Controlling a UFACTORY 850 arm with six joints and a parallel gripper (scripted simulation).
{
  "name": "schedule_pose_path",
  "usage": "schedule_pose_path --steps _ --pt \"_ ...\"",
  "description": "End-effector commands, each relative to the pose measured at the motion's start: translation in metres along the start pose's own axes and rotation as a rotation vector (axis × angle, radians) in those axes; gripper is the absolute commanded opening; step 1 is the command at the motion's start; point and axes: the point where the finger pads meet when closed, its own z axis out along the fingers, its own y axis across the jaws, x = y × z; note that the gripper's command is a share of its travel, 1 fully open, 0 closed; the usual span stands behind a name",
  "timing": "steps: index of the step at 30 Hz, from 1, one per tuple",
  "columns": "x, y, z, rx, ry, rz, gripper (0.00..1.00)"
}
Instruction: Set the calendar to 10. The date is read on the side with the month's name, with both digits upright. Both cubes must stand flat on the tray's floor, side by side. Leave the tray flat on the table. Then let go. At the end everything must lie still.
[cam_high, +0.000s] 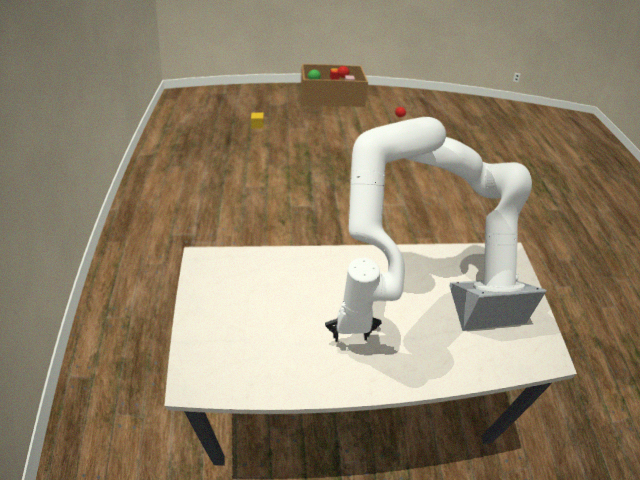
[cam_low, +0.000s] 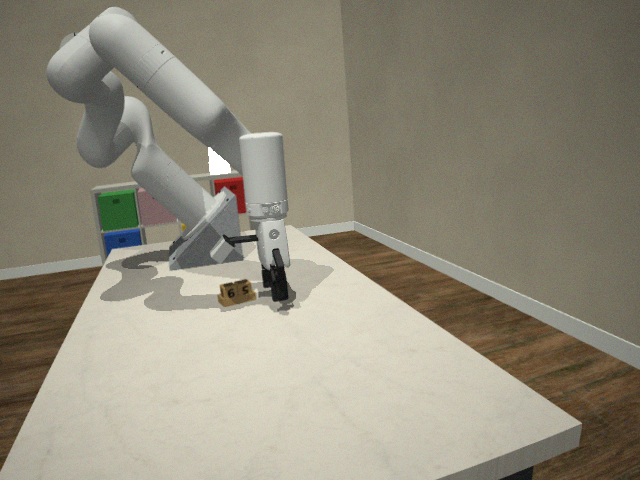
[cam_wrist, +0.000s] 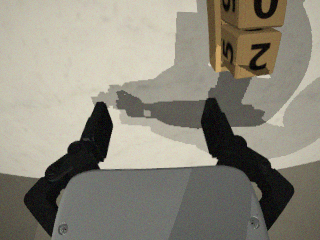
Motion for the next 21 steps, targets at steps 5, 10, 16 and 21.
schedule_pose_path --steps 5,10,16,21 --pt "-0.0002 -0.0008 -0.0008 0.002 -0.001 0.001 1.0" --pt "-0.0002 -0.0008 -0.0008 0.002 -0.001 0.001 1.0" --pt "-0.0002 -0.0008 -0.0009 0.002 -0.001 0.001 1.0" --pt "-0.0002 -0.0008 -0.0095 0.002 -0.001 0.001 1.0"
